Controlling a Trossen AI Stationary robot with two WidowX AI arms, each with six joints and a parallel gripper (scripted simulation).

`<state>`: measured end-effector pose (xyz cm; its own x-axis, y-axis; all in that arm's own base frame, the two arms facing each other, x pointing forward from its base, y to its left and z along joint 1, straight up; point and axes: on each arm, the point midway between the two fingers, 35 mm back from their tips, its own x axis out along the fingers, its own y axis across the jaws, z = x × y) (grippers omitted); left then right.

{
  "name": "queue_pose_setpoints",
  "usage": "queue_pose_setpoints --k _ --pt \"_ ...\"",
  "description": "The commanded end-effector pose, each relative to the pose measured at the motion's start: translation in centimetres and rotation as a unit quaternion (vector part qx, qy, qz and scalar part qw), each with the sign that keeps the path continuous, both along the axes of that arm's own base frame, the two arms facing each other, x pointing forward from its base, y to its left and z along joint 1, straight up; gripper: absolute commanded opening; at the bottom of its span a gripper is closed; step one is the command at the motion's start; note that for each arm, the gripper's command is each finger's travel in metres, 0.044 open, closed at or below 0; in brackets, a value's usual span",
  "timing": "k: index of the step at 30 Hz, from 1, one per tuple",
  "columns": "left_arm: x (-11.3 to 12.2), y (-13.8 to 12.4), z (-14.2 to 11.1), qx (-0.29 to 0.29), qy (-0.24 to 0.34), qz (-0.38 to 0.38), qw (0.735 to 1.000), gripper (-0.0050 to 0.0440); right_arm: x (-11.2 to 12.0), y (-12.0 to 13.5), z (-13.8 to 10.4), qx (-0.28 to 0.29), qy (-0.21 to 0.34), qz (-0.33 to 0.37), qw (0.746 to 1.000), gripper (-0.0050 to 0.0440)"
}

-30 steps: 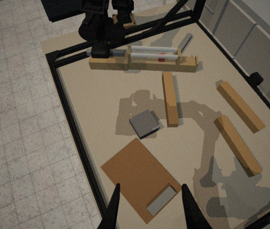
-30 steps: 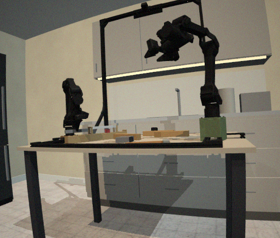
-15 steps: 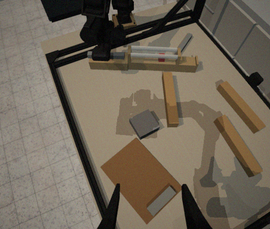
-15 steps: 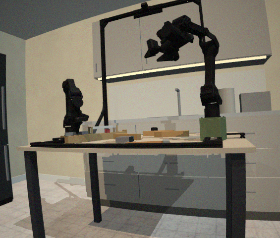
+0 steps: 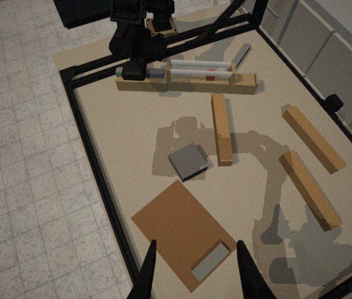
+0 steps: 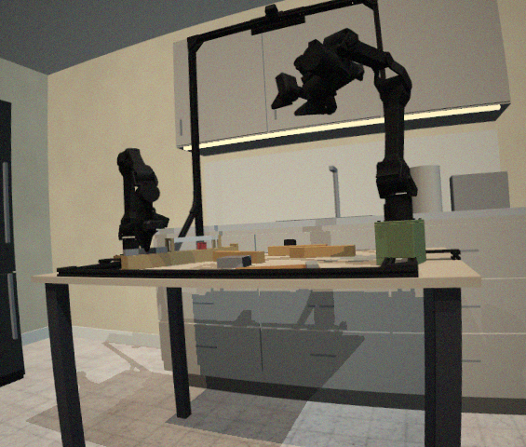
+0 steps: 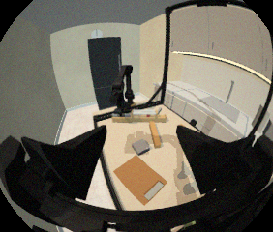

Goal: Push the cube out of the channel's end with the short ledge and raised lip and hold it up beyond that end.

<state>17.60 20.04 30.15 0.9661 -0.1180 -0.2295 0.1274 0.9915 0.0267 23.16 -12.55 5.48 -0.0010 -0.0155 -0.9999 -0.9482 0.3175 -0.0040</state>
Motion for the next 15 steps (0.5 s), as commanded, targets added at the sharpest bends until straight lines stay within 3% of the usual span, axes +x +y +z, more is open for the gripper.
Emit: queue_pose_setpoints --k 1,15 --pt "0.0 0.0 0.1 0.0 -0.002 -0.001 1.0 0.04 0.1 0.8 -0.2 0.008 0.0 0.004 1.0 0.004" --pt "0.0 0.0 0.1 0.0 -0.002 -0.001 1.0 0.04 0.7 2.8 -0.1 0.008 0.0 0.004 1.0 0.004"
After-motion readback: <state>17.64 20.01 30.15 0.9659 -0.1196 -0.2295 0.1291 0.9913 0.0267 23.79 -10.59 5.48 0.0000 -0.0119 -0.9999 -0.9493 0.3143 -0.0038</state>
